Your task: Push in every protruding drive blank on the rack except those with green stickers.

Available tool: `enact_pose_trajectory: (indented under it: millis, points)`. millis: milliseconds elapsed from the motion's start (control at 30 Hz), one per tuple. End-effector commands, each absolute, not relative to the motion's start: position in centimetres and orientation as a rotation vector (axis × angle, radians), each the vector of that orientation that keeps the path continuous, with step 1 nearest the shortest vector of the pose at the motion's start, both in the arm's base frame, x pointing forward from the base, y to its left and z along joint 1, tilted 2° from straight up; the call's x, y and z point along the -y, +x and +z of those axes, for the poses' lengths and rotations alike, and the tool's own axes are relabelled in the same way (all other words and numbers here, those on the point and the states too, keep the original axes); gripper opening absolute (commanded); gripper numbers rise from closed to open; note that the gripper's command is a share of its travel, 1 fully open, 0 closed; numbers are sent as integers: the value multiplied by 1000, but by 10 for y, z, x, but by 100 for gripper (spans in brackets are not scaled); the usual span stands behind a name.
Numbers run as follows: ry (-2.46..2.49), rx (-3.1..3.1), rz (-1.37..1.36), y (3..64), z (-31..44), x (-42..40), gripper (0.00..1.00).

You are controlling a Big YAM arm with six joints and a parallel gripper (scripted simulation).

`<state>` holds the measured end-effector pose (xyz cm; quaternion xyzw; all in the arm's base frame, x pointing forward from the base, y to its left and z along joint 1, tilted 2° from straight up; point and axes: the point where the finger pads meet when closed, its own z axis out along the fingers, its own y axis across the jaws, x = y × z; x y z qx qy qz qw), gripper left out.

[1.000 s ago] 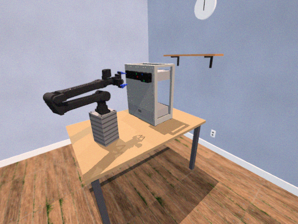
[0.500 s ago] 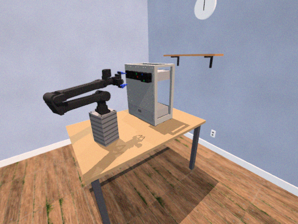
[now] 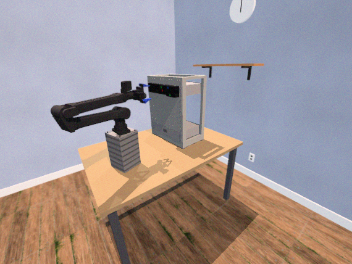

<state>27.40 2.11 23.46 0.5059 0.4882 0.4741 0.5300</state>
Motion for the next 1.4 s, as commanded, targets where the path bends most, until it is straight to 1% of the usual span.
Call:
enact_pose_trajectory:
  millis: [0,233,267,300,733,1033,1367]
  points:
    - [1161,-1124,1186,287,276,-30,100]
    - [1164,-1118,1180,302,277,-34,100]
    - [1172,-1143,1169,304,263,-37,100]
    - [1161,-1124,1187,309,277,-40,100]
    - [1166,-1126,1180,362,276,-63,100]
    - [1166,-1130,1180,385,275,-75,100]
    - [1175,-1146,1168,391,265,-78,100]
